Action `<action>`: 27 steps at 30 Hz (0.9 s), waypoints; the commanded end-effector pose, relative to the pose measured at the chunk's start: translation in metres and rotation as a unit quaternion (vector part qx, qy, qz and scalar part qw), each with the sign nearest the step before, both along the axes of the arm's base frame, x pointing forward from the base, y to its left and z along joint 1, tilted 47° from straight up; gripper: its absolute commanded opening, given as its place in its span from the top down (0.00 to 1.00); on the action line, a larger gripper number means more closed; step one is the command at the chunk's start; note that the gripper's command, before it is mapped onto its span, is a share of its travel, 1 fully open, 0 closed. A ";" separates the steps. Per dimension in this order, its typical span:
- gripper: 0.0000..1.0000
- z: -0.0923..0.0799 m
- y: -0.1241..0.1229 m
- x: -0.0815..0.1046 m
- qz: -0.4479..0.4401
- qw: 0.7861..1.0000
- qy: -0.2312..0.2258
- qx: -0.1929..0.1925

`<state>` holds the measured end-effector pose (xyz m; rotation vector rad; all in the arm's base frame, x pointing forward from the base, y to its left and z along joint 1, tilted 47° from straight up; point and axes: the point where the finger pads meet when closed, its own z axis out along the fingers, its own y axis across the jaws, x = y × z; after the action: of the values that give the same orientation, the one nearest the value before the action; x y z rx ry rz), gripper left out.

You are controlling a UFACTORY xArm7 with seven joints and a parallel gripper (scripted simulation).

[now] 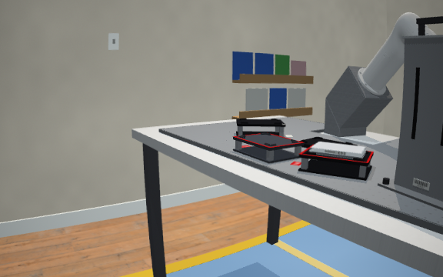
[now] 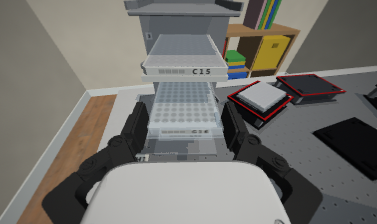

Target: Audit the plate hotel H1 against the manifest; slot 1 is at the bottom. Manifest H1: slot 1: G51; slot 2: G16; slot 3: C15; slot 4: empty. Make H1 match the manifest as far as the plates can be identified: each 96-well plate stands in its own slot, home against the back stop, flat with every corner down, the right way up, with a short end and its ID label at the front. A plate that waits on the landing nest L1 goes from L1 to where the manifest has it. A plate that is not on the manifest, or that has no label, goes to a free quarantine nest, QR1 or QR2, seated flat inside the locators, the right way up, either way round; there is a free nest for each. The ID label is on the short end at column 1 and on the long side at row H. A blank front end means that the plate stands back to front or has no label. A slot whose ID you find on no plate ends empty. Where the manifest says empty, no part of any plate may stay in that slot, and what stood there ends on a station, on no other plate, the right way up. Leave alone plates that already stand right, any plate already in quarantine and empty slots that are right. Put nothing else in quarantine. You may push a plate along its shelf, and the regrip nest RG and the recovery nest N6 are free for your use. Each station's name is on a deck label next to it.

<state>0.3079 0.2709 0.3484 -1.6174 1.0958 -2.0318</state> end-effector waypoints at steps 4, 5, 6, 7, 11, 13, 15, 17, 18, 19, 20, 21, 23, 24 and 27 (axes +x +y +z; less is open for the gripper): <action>1.00 0.001 -0.002 0.003 0.000 1.000 0.000 0.001; 1.00 0.001 -0.002 0.004 0.000 1.000 0.000 0.001; 1.00 0.001 -0.003 0.004 0.000 1.000 0.000 0.001; 1.00 0.001 -0.003 0.005 0.000 1.000 0.000 0.001; 1.00 0.001 -0.003 0.006 0.000 1.000 0.000 0.001; 1.00 0.001 -0.004 0.007 0.000 1.000 0.000 0.001; 1.00 0.001 -0.004 0.008 0.000 1.000 0.000 0.001; 1.00 0.001 -0.004 0.009 0.000 1.000 0.000 0.001; 1.00 0.001 -0.004 0.009 0.000 1.000 0.000 0.001; 1.00 0.001 -0.005 0.010 0.000 1.000 0.000 0.001; 1.00 0.002 -0.005 0.010 0.000 1.000 0.000 0.001; 1.00 0.002 -0.005 0.010 0.000 1.000 0.000 0.001; 1.00 0.002 -0.005 0.011 0.000 1.000 0.000 0.001; 1.00 0.002 -0.006 0.012 0.000 1.000 0.000 0.001; 1.00 0.002 -0.006 0.013 0.000 1.000 0.000 0.001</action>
<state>0.3195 0.2663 0.3492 -1.6174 1.0961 -2.0319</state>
